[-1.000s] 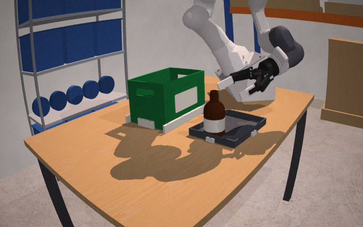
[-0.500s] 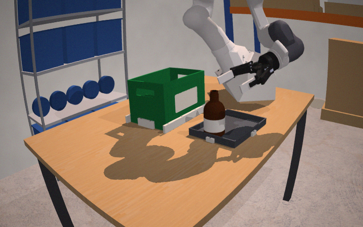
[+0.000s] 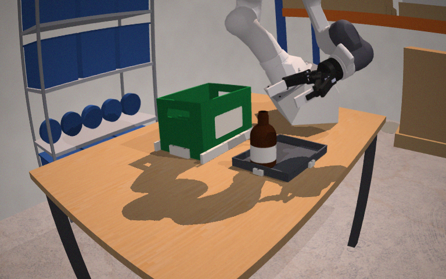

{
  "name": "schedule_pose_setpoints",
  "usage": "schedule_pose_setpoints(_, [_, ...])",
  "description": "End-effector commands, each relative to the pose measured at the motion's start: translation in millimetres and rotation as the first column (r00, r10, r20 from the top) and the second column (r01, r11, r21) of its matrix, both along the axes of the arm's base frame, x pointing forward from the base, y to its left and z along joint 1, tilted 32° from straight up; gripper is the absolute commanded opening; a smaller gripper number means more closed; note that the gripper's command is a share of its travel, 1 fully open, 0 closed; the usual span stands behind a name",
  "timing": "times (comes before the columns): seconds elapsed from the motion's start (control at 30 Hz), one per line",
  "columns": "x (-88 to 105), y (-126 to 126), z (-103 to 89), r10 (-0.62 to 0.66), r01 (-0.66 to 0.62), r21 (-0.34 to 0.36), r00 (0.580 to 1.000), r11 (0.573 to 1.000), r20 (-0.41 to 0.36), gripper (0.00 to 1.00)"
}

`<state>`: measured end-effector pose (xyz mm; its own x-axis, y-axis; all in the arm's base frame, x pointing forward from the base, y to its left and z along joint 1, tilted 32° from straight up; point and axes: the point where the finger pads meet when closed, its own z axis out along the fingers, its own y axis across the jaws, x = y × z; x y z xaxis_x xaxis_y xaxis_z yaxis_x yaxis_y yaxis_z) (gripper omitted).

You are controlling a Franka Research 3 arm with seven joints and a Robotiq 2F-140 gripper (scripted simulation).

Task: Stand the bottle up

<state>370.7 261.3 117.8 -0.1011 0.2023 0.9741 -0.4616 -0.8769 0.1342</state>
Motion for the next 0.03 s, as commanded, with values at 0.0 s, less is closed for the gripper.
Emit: schedule_pose_setpoints(0.0, [-0.6,-0.7,2.4,-0.004,0.004,-0.013,1.000,1.000,-0.001,1.00])
